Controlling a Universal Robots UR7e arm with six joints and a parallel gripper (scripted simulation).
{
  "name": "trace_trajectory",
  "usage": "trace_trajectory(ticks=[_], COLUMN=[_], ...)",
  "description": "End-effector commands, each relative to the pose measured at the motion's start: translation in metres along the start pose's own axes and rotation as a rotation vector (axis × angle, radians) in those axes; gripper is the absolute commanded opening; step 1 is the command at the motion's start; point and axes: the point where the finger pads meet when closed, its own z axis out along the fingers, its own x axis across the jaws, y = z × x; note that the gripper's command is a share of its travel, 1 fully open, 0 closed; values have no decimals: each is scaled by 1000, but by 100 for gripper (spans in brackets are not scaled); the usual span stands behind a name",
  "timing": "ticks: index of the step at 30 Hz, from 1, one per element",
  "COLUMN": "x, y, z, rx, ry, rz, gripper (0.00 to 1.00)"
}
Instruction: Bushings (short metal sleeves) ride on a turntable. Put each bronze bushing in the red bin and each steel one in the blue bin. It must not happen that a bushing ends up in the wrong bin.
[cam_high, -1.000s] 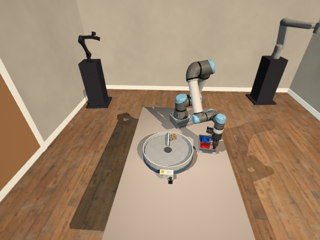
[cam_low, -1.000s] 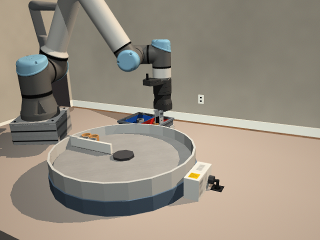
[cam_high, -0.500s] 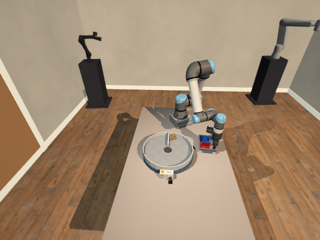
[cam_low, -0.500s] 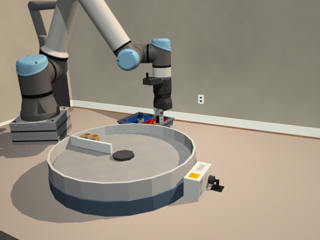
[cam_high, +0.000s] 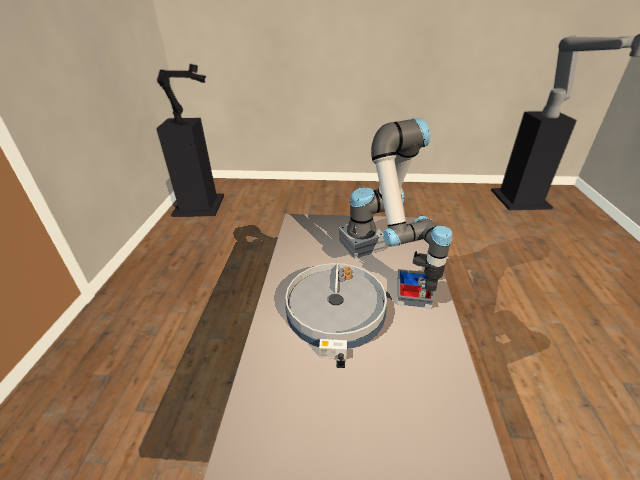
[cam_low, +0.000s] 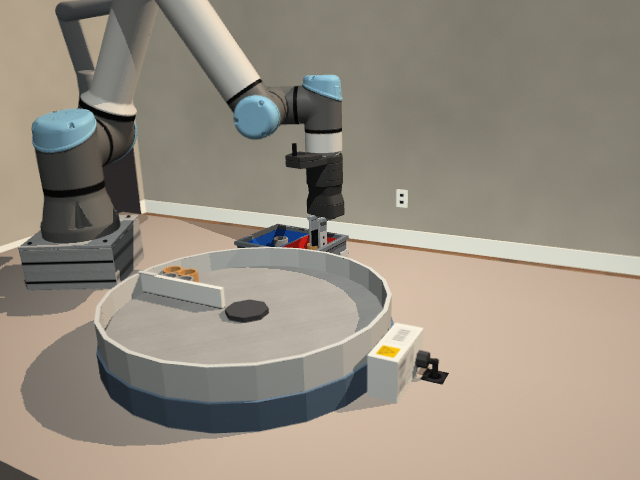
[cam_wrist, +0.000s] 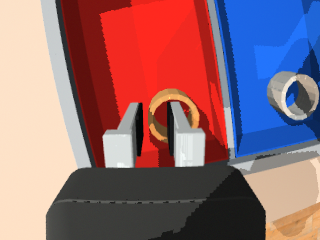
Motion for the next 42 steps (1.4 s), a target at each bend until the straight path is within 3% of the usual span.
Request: trace_trajectory(ticks=[1,40,42], x=[0,0,0], y=[0,0,0], z=[-2,-12,-32], rx=[-1,-1,-1], ry=[-1,-1,-1], rz=[0,0,0], gripper=[42,42,42])
